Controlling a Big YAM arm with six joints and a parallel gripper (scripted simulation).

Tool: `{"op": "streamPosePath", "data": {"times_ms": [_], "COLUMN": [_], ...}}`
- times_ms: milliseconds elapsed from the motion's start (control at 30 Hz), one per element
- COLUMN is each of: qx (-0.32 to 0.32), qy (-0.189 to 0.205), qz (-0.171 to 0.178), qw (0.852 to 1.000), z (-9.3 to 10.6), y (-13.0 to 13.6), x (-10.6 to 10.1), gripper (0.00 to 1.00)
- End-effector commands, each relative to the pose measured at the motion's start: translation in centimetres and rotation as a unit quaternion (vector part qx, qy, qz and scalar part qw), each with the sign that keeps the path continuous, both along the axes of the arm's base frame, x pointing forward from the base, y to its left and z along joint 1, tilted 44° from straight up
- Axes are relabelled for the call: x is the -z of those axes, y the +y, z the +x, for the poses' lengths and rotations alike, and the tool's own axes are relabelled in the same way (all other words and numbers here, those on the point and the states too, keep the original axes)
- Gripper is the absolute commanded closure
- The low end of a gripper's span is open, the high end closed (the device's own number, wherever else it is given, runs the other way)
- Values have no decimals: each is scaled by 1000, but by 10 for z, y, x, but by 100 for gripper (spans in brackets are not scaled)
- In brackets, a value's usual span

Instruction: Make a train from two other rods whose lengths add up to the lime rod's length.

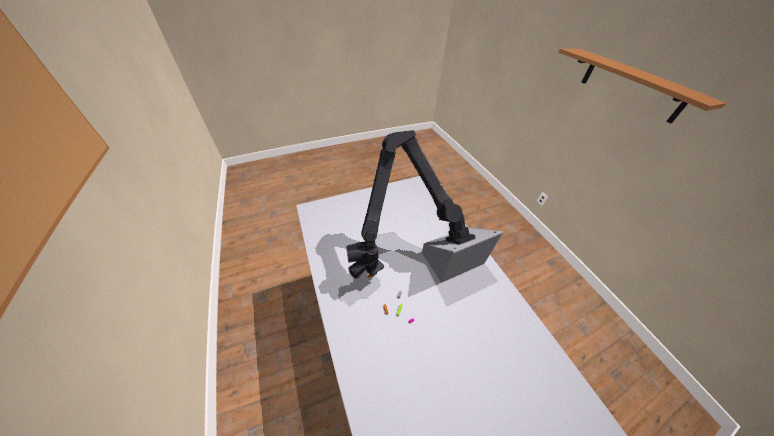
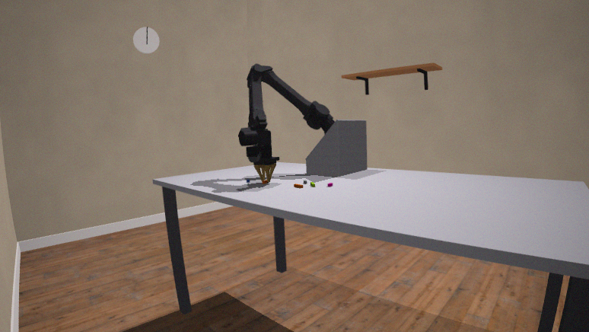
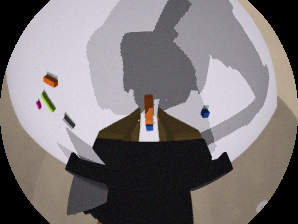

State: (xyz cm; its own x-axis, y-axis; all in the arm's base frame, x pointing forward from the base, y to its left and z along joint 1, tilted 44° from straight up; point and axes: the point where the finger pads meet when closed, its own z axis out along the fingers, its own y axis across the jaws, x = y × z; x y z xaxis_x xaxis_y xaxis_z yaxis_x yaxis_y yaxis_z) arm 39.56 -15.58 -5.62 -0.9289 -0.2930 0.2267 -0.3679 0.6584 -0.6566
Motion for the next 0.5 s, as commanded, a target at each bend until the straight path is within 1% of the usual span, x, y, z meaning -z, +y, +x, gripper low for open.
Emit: {"op": "streamPosePath", "data": {"times_ms": [0,67,167,367,433,467], "qx": [-4,-5,-13,-11,-11,-11], "qy": [-6,-6,-14,-23,-23,-23], "qz": [1,1,1,-1,-1,-1], "qw": [1000,1000,1000,1000,1000,1000], "z": [7,8,13,18,18,18], "y": [-2,-1,12,26,26,30], "x": [-4,-5,-14,-33,-33,-37], "gripper": [76,76,76,76,76,76]}}
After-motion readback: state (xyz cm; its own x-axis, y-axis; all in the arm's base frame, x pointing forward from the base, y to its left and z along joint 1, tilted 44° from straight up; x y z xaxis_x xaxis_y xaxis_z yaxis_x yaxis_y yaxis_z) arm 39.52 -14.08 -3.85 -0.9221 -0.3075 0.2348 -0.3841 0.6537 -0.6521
